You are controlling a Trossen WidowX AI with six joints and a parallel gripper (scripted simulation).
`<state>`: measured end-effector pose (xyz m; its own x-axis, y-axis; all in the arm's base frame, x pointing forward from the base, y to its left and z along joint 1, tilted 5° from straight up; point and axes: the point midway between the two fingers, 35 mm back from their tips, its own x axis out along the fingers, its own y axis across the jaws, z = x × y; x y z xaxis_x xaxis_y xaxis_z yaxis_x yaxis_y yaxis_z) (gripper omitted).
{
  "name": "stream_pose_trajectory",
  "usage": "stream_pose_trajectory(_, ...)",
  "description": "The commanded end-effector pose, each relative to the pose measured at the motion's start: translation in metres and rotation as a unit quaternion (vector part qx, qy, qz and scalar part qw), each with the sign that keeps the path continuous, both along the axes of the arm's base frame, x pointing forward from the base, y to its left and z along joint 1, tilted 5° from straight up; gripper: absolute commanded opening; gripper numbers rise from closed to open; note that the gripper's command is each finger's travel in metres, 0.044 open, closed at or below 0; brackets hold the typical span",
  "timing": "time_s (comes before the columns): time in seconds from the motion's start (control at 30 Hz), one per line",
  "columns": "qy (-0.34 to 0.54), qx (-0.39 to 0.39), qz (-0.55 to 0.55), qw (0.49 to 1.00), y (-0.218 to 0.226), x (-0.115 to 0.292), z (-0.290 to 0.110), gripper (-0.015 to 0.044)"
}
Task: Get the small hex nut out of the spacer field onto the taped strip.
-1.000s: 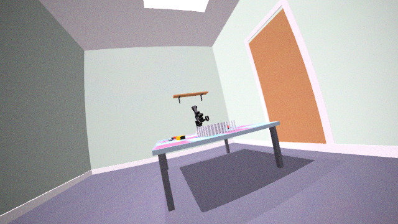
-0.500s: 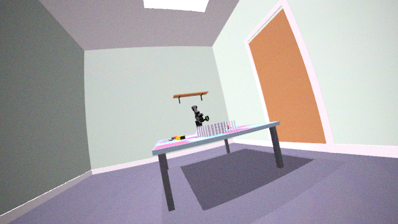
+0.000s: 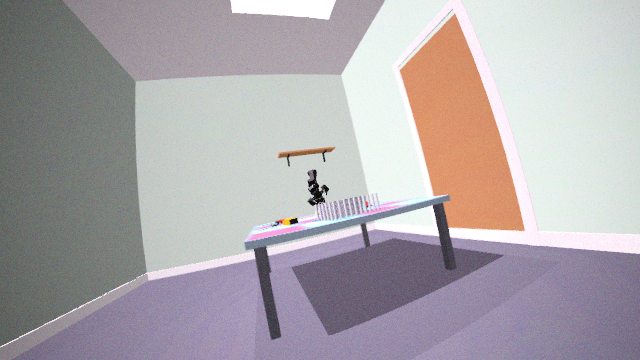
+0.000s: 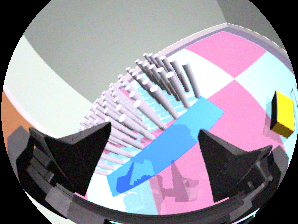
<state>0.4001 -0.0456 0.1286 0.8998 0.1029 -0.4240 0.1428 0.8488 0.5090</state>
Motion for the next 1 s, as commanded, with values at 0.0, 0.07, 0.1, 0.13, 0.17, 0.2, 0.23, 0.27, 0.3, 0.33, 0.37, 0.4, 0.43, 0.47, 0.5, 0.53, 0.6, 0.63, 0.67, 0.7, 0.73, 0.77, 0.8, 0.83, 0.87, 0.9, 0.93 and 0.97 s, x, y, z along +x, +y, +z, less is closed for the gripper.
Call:
stream_pose_trajectory(0.0, 0.064, 0.233, -0.182, 0.953, -0.073, -0.009, 0.000, 0.0440)
stream_pose_trajectory(0.07, 0.071, 0.276, -0.219, 0.933, -0.089, -0.014, 0.000, 0.0440)
stream_pose_trajectory(0.1, 0.075, 0.298, -0.239, 0.921, -0.098, -0.016, 0.001, 0.0440)
stream_pose_trajectory(0.13, 0.078, 0.320, -0.258, 0.908, -0.106, -0.020, 0.001, 0.0440)
stream_pose_trajectory(0.17, 0.080, 0.343, -0.278, 0.894, -0.115, -0.023, 0.002, 0.0440)
stream_pose_trajectory(0.2, 0.082, 0.367, -0.299, 0.877, -0.124, -0.027, 0.002, 0.0440)
stream_pose_trajectory(0.23, 0.083, 0.391, -0.319, 0.859, -0.132, -0.031, 0.003, 0.0440)
stream_pose_trajectory(0.27, 0.084, 0.415, -0.340, 0.840, -0.141, -0.035, 0.003, 0.0440)
stream_pose_trajectory(0.3, 0.085, 0.441, -0.362, 0.817, -0.149, -0.040, 0.004, 0.0440)
stream_pose_trajectory(0.33, 0.084, 0.468, -0.385, 0.791, -0.158, -0.045, 0.005, 0.0440)
stream_pose_trajectory(0.37, 0.083, 0.495, -0.407, 0.763, -0.166, -0.050, 0.006, 0.0440)
stream_pose_trajectory(0.4, 0.082, 0.521, -0.428, 0.734, -0.173, -0.055, 0.007, 0.0440)
stream_pose_trajectory(0.43, 0.079, 0.544, -0.447, 0.705, -0.181, -0.060, 0.008, 0.0440)
stream_pose_trajectory(0.47, 0.077, 0.567, -0.465, 0.676, -0.188, -0.066, 0.009, 0.0440)
stream_pose_trajectory(0.5, 0.073, 0.587, -0.482, 0.646, -0.194, -0.071, 0.010, 0.0440)
stream_pose_trajectory(0.53, 0.069, 0.607, -0.498, 0.615, -0.201, -0.077, 0.011, 0.0440)
stream_pose_trajectory(0.6, 0.060, 0.643, -0.527, 0.552, -0.213, -0.088, 0.013, 0.0440)
stream_pose_trajectory(0.63, 0.055, 0.660, -0.540, 0.520, -0.218, -0.093, 0.014, 0.0440)
stream_pose_trajectory(0.67, 0.049, 0.675, -0.551, 0.488, -0.224, -0.099, 0.016, 0.0440)
stream_pose_trajectory(0.7, 0.043, 0.689, -0.562, 0.455, -0.229, -0.105, 0.017, 0.0440)
stream_pose_trajectory(0.73, 0.037, 0.703, -0.572, 0.421, -0.234, -0.111, 0.018, 0.0440)
stream_pose_trajectory(0.77, 0.030, 0.715, -0.581, 0.387, -0.239, -0.117, 0.020, 0.0440)
stream_pose_trajectory(0.8, 0.023, 0.727, -0.589, 0.352, -0.244, -0.123, 0.021, 0.0440)
stream_pose_trajectory(0.83, 0.015, 0.738, -0.596, 0.317, -0.248, -0.130, 0.022, 0.0440)
stream_pose_trajectory(0.87, 0.007, 0.748, -0.602, 0.281, -0.253, -0.136, 0.024, 0.0440)
stream_pose_trajectory(0.9, -0.001, 0.756, -0.607, 0.244, -0.257, -0.143, 0.025, 0.0440)
stream_pose_trajectory(0.93, -0.009, 0.764, -0.611, 0.207, -0.261, -0.149, 0.027, 0.0440)
stream_pose_trajectory(0.97, -0.017, 0.771, -0.614, 0.169, -0.265, -0.156, 0.028, 0.0440)
